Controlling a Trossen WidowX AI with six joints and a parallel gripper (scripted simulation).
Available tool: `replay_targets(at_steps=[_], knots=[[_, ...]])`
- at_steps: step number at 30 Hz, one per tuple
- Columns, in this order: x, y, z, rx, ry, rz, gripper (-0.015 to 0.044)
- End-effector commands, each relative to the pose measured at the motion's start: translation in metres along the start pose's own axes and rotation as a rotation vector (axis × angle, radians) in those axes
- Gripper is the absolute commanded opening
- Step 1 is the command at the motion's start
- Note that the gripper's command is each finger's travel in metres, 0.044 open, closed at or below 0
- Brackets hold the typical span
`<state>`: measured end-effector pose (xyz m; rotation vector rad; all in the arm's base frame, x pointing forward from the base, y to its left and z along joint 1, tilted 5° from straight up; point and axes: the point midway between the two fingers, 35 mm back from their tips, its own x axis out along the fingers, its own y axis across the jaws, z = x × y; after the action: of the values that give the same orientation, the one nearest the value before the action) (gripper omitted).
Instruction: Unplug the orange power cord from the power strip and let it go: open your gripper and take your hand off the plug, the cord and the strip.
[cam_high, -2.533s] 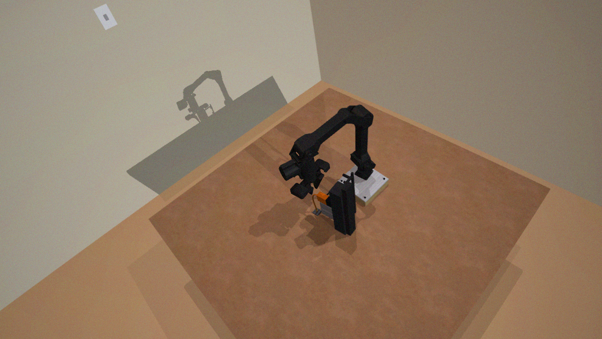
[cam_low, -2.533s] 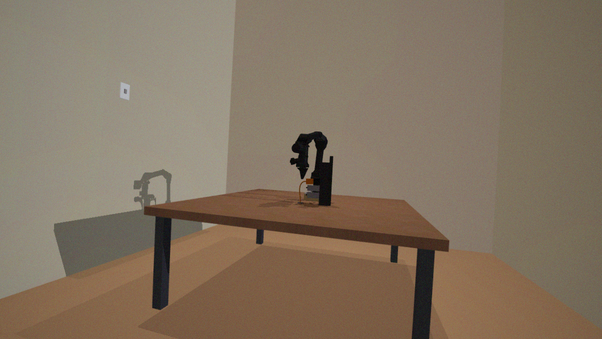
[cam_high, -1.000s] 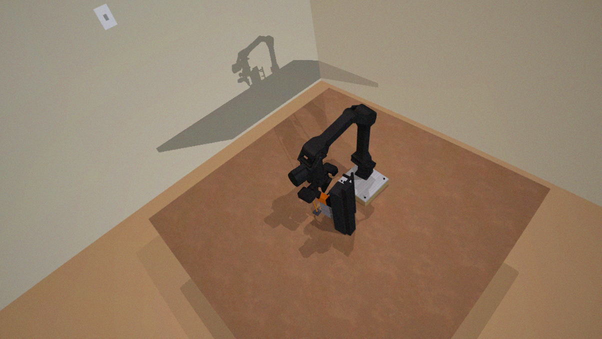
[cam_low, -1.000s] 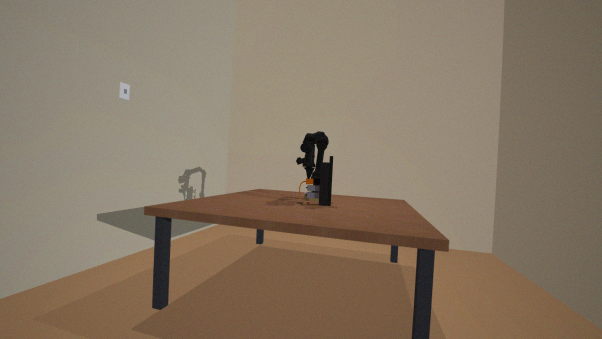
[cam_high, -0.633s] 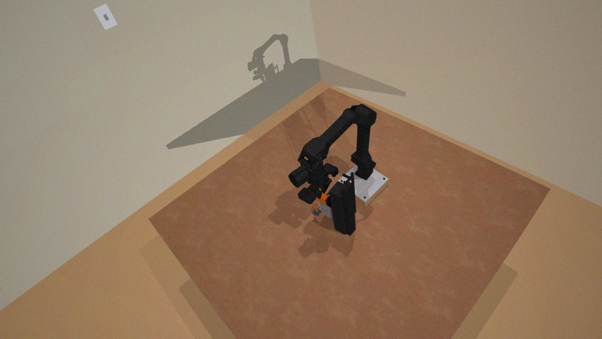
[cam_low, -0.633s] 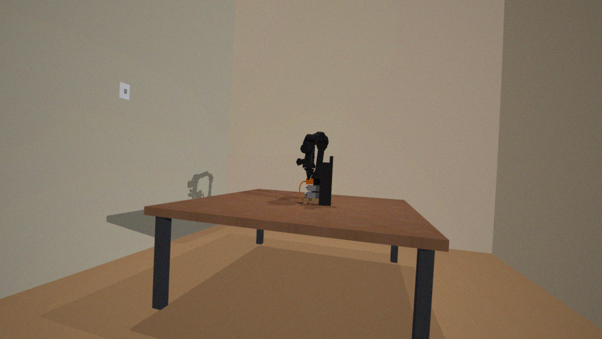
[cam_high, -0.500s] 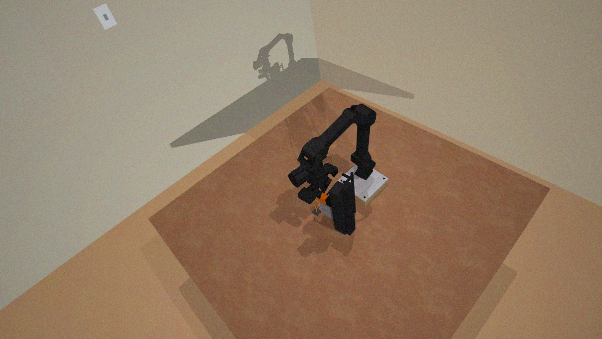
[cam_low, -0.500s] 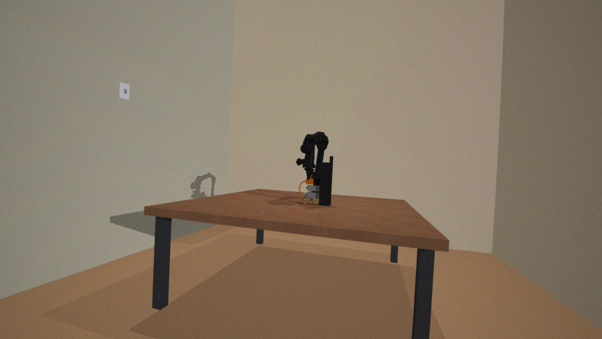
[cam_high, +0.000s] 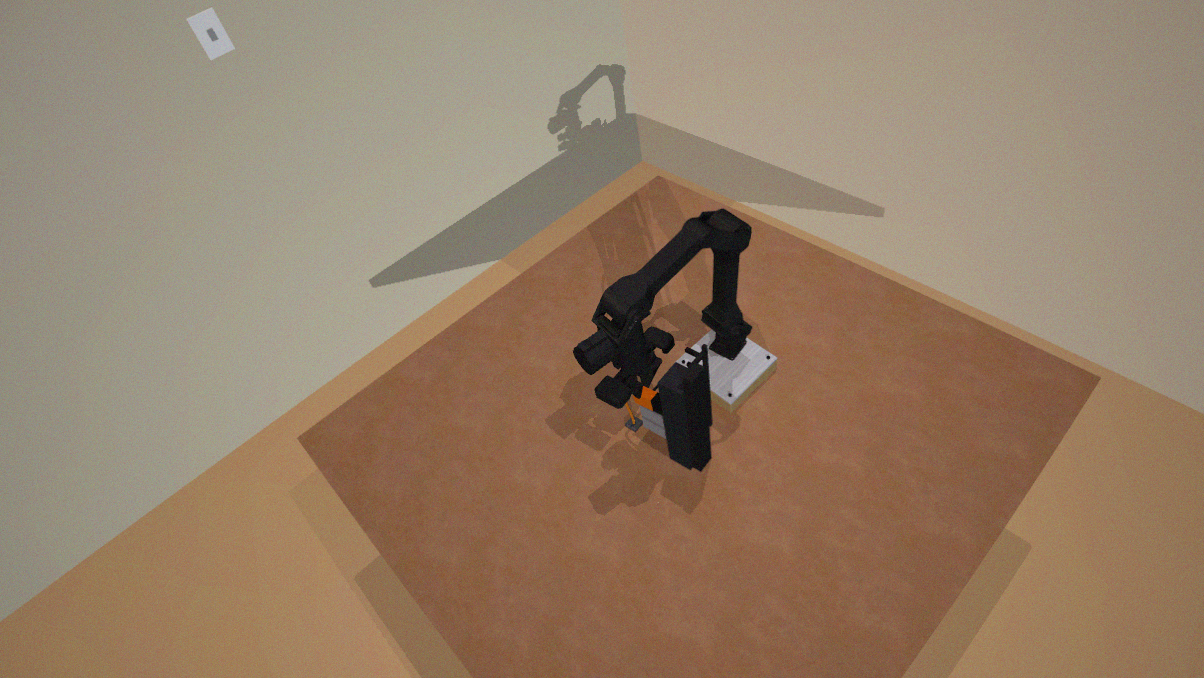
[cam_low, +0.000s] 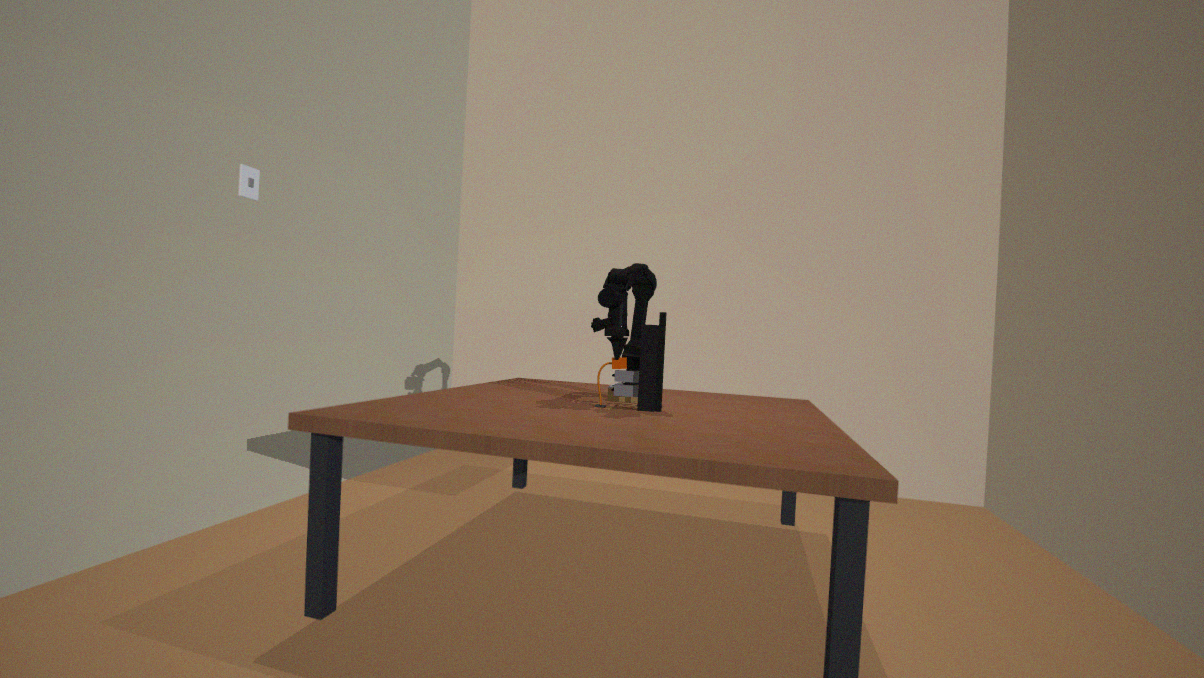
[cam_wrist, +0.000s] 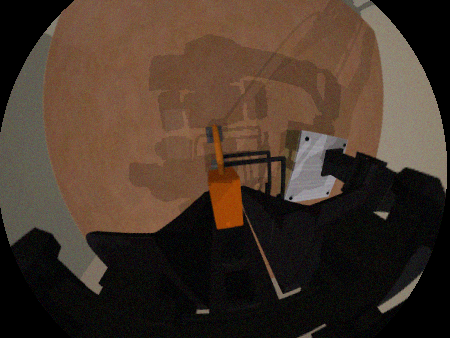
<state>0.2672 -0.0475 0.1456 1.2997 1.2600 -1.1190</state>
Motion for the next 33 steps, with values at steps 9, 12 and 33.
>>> replay_targets(at_steps=[9,12,33], knots=[[-0.003,0.0,0.031,0.015,-0.036,0.003,0.0],[-0.004,-0.001,0.035,0.015,-0.037,0.003,0.0],[-0.002,-0.002,0.033,0.018,-0.034,0.003,0.0368]])
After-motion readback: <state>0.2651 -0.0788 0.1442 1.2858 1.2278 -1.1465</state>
